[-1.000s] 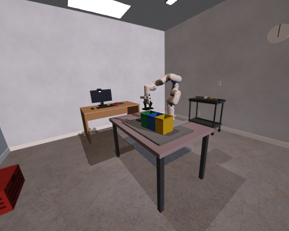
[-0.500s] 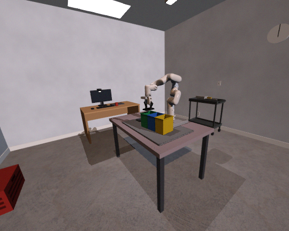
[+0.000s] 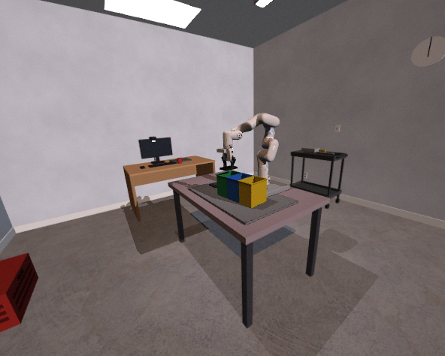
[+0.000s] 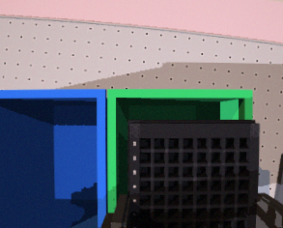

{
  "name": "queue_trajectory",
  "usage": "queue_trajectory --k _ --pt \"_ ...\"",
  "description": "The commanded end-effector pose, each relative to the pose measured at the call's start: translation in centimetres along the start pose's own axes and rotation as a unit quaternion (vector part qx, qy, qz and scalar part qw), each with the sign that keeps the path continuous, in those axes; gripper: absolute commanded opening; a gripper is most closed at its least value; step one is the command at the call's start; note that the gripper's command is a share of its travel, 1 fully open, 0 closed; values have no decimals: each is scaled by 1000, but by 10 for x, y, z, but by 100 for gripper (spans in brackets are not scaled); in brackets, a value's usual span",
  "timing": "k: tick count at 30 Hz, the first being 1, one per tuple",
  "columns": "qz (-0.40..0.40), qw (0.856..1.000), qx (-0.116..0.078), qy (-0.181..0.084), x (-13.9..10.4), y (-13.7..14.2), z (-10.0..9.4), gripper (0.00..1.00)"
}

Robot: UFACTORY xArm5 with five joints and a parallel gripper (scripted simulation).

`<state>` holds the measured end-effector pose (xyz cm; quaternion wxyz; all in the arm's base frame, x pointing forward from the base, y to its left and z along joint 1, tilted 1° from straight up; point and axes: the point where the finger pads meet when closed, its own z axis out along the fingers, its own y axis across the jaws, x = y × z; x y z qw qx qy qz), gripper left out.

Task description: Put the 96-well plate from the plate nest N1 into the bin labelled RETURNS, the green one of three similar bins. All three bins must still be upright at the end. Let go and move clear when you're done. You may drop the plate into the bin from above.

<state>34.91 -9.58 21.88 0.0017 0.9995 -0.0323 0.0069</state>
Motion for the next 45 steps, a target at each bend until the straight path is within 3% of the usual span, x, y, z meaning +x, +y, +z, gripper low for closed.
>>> queue_trajectory --k 1,13,24,45 --pt "0 1000 0 2 1 0 -1 0" --pt "0 1000 0 2 1 1 -1 0" --pt "0 1000 0 2 1 1 17 0" --pt "0 1000 0 2 1 1 17 0"
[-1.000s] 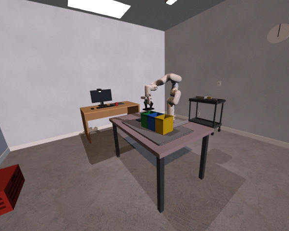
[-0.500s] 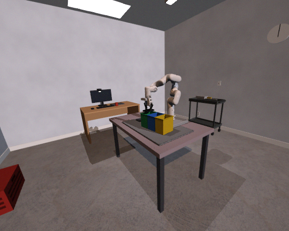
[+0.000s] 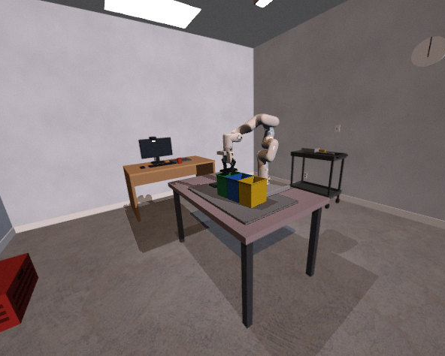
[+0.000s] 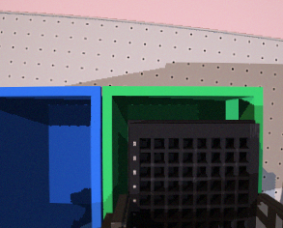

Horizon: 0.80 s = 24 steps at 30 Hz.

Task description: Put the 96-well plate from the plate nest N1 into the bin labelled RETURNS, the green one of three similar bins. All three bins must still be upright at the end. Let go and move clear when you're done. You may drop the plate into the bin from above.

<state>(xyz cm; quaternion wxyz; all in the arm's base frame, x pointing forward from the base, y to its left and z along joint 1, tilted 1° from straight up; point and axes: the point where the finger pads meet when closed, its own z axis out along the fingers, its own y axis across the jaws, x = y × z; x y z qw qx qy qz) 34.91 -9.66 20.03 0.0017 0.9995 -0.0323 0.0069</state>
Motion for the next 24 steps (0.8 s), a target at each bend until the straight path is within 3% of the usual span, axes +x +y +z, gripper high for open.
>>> queue_trajectory --k 1,24 --pt "0 1000 0 2 1 0 -1 0" --pt "0 1000 0 2 1 0 2 0"
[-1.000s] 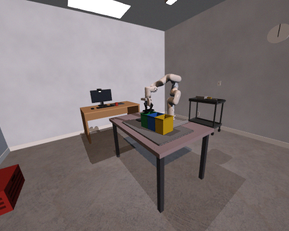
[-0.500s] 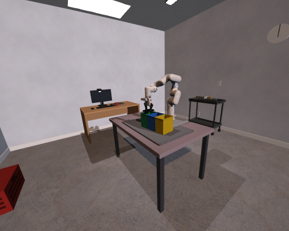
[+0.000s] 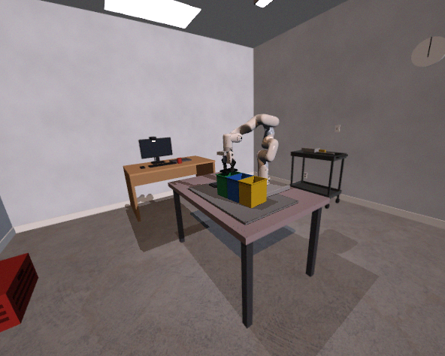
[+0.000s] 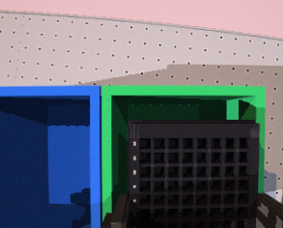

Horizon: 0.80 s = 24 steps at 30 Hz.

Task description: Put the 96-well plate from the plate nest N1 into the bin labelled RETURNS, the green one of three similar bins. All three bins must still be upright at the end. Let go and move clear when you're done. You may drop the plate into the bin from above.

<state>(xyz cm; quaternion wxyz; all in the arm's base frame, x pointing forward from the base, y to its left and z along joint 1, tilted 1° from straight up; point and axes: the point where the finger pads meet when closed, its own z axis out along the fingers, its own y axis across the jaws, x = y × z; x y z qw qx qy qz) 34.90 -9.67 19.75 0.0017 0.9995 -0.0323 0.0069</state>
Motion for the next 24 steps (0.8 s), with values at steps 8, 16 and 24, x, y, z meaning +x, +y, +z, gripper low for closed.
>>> queue_trajectory --k 8,16,24 --pt "0 1000 0 2 1 0 1 0" --pt "0 1000 0 2 1 0 2 0" --pt "0 1000 0 2 1 0 3 0"
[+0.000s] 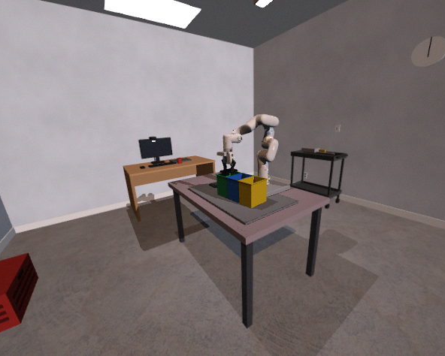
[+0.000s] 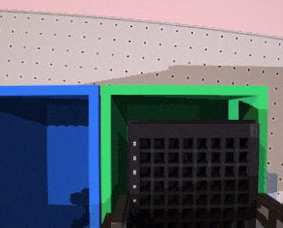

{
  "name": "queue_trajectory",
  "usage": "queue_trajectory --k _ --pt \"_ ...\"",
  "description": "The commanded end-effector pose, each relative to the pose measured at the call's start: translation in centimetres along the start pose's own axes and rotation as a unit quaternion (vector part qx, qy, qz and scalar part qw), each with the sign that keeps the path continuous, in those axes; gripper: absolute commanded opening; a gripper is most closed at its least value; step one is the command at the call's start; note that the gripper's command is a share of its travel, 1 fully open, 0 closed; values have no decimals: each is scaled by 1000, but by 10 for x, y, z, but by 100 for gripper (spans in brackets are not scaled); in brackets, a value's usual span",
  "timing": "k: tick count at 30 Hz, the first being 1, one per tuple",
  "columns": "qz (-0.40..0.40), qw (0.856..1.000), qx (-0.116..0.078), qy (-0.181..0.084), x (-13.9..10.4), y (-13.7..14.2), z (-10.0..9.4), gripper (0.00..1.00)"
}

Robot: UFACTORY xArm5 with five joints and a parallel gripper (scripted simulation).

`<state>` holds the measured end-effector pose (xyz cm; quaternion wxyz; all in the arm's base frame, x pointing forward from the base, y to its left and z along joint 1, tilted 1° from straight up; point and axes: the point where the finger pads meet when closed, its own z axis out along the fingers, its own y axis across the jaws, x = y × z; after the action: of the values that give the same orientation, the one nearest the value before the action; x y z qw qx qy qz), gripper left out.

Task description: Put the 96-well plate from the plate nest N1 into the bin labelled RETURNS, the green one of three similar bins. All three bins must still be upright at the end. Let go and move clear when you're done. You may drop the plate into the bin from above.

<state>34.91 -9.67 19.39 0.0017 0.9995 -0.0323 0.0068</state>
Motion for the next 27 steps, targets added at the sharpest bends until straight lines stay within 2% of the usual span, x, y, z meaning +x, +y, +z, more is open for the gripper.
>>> queue_trajectory --k 1,27 --pt "0 1000 0 2 1 0 0 0" --pt "0 1000 0 2 1 0 3 0"
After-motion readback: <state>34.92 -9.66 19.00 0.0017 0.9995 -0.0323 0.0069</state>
